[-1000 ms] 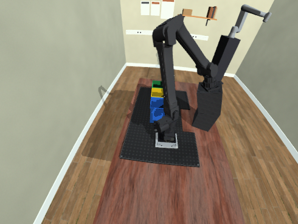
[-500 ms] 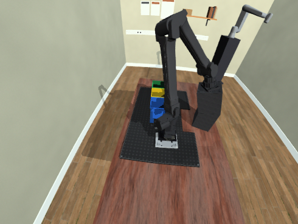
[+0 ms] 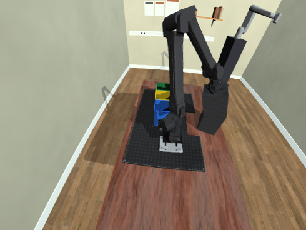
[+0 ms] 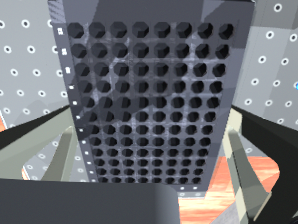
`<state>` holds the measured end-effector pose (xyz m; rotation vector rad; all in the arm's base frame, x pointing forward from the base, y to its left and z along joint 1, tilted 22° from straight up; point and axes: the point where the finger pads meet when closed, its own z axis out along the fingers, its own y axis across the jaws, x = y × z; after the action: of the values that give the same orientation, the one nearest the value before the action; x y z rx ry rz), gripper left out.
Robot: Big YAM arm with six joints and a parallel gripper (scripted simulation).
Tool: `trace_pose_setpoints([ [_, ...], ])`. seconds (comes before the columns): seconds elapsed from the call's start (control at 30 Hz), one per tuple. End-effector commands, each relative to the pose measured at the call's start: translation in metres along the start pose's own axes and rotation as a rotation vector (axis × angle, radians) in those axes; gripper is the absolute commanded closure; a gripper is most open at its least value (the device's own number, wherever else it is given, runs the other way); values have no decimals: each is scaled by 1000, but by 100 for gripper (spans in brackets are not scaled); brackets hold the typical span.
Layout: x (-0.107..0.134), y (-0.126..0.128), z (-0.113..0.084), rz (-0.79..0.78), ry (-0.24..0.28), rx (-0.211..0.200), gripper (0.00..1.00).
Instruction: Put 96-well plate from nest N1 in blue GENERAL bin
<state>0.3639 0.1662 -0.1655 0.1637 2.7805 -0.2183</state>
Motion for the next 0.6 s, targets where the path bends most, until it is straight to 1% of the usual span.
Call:
trace_pose_setpoints([
  [0.0,1,7,-12,-6,-7,-8,100],
  [0.43,2,6,-33,-7,-5,-6,100],
  [0.5,2,6,-33,-7,-5,-6,100],
  [0.53,-2,10,-36,-4,-12,-12,100],
  [0.57,-1,8,-37,-5,-10,-10,100],
])
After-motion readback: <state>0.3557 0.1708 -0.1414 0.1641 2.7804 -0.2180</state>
